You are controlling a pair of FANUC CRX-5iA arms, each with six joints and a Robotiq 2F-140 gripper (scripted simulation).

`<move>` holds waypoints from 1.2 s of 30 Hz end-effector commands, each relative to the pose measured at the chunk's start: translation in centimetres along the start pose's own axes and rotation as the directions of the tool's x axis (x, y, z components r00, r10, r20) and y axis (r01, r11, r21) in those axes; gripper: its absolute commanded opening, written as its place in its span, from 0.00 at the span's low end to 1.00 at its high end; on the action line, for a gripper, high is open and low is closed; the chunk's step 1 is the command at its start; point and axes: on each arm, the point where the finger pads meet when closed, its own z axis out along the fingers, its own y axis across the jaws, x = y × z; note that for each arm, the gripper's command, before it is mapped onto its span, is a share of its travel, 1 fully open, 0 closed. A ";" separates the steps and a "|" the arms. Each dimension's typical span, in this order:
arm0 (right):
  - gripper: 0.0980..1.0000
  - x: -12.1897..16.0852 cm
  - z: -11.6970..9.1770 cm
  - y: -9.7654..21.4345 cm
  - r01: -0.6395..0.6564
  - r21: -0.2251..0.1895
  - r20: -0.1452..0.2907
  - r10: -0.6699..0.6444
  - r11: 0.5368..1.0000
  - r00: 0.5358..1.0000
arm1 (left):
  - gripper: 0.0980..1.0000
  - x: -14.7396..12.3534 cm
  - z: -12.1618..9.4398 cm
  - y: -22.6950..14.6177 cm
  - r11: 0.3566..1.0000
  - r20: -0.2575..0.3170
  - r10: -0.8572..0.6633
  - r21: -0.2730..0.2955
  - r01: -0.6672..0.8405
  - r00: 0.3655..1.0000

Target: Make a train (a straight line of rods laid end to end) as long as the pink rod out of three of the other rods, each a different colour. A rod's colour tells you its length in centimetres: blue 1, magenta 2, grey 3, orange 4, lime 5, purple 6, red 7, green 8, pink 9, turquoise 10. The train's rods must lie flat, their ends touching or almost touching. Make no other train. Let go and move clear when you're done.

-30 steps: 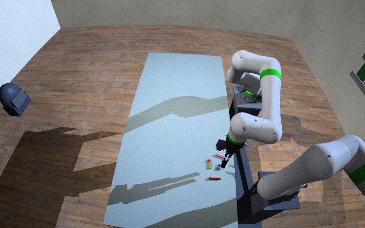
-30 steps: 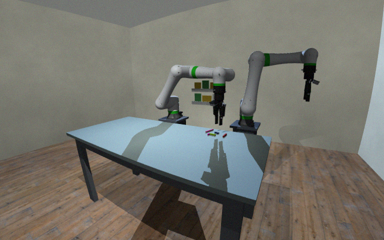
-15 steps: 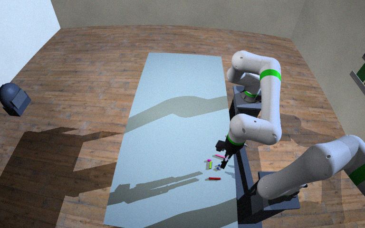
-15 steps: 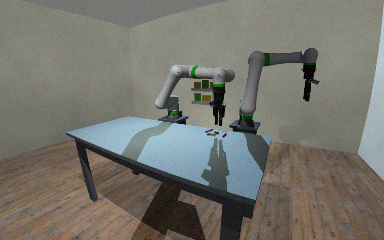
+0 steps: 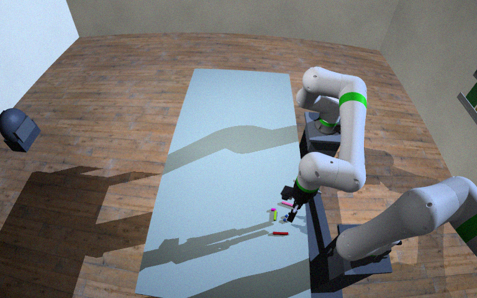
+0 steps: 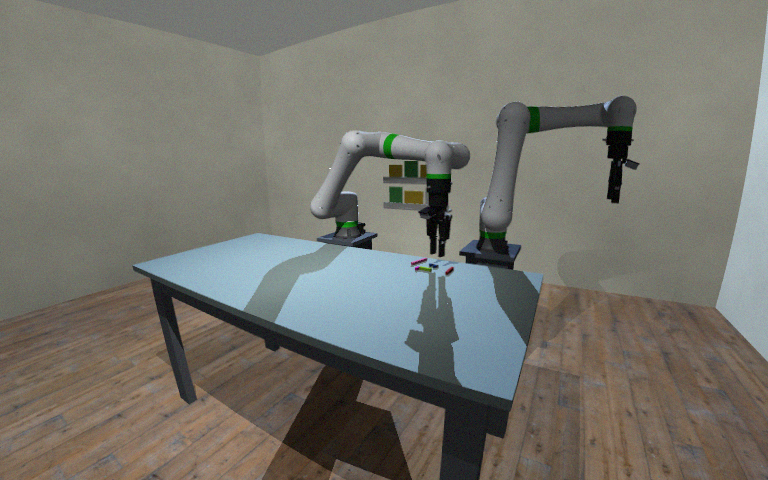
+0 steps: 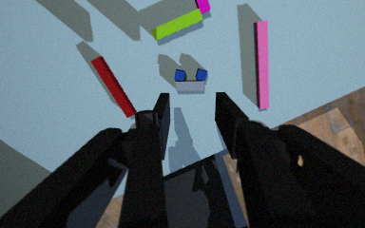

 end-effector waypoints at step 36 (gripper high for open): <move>0.28 0.0 2.4 -0.2 0.000 0.002 0.000 0.000 1.000 1.000 | 1.00 0.0 -0.1 0.0 1.000 -0.002 0.000 0.000 0.000 1.000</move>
